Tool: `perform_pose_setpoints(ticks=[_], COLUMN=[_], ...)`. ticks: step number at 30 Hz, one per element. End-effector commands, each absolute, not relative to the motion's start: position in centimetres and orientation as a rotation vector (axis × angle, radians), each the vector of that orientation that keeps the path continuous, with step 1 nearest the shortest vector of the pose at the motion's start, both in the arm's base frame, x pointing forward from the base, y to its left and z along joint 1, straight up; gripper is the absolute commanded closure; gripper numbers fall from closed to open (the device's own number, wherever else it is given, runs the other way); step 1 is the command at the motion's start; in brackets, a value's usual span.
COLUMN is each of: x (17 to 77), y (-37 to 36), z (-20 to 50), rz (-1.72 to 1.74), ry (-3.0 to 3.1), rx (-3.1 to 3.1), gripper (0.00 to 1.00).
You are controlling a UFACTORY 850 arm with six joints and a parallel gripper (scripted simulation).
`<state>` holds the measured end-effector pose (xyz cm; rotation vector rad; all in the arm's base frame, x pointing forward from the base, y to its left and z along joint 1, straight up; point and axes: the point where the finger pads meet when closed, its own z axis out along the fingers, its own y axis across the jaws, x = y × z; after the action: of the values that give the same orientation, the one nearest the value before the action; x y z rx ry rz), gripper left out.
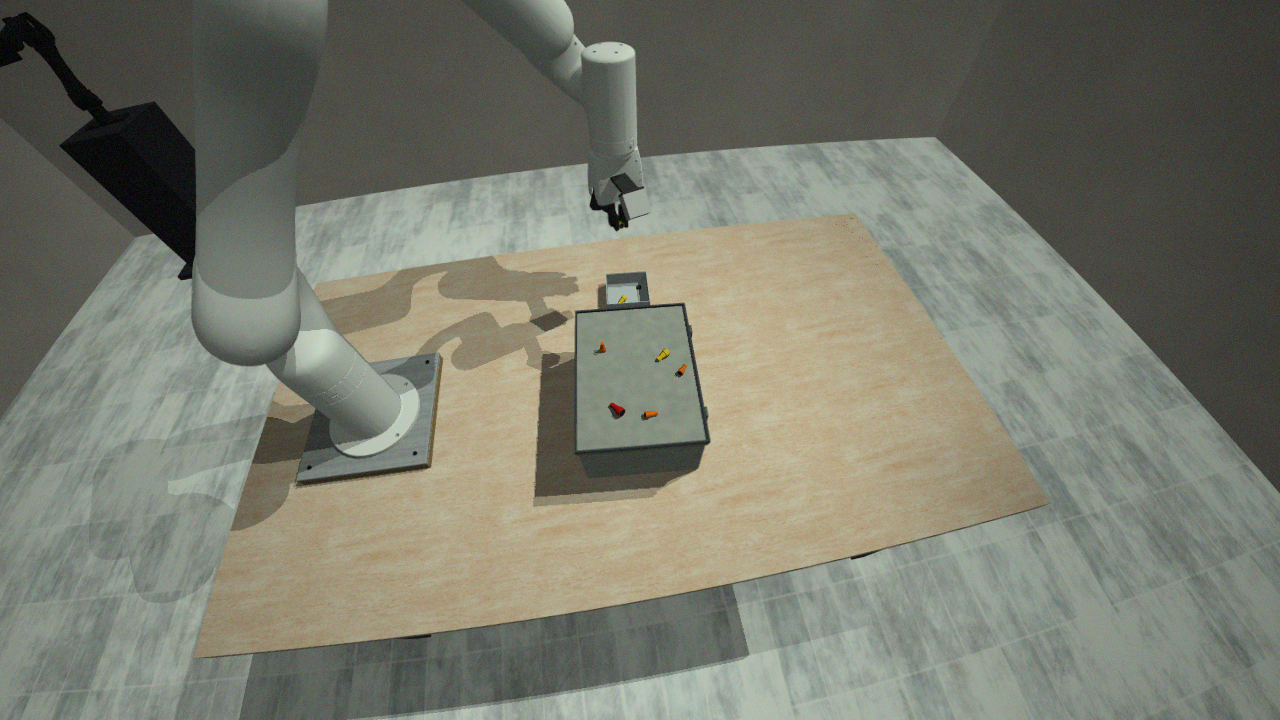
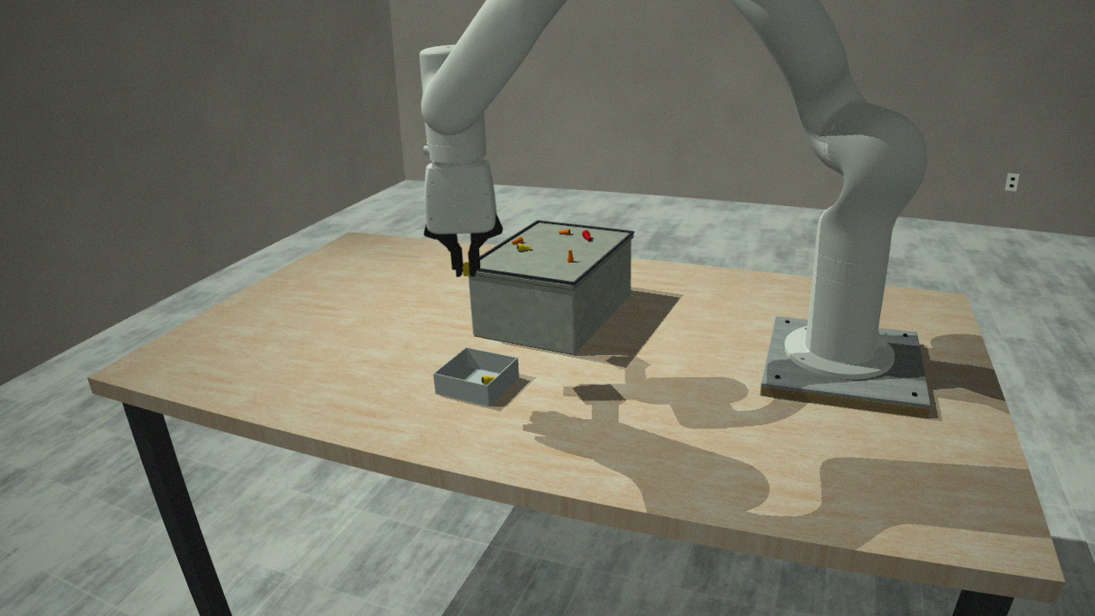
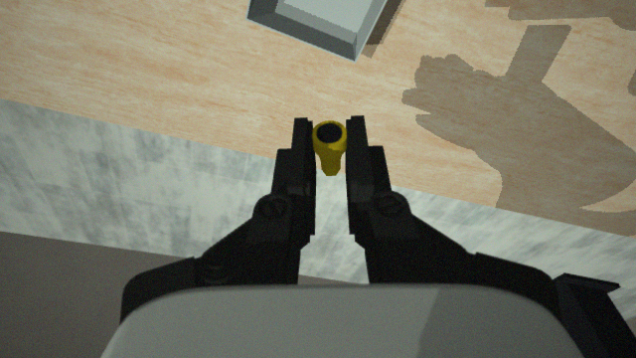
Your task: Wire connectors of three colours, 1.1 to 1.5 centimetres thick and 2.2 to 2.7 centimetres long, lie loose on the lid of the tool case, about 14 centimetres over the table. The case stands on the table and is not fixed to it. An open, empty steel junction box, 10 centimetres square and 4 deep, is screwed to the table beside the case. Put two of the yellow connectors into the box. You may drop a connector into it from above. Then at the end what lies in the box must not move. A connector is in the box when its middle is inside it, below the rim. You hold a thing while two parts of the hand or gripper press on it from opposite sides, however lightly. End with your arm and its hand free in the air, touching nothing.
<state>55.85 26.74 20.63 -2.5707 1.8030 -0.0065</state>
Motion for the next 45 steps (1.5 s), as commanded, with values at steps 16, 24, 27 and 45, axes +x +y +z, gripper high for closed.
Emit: perform_pose_setpoints(ticks=[16,24,27,45], x=[56.0,56.0,56.0,56.0], y=[26.8,26.8,26.8,26.8], z=[13.5,6.1,4.6,1.0], rz=[-0.008,-0.008,-0.008,-0.008], ry=[1.802,1.802,1.802,1.802], rx=[-2.569,-2.569,-2.569,-2.569], gripper=[0.98,0.98,0.98,0.98])
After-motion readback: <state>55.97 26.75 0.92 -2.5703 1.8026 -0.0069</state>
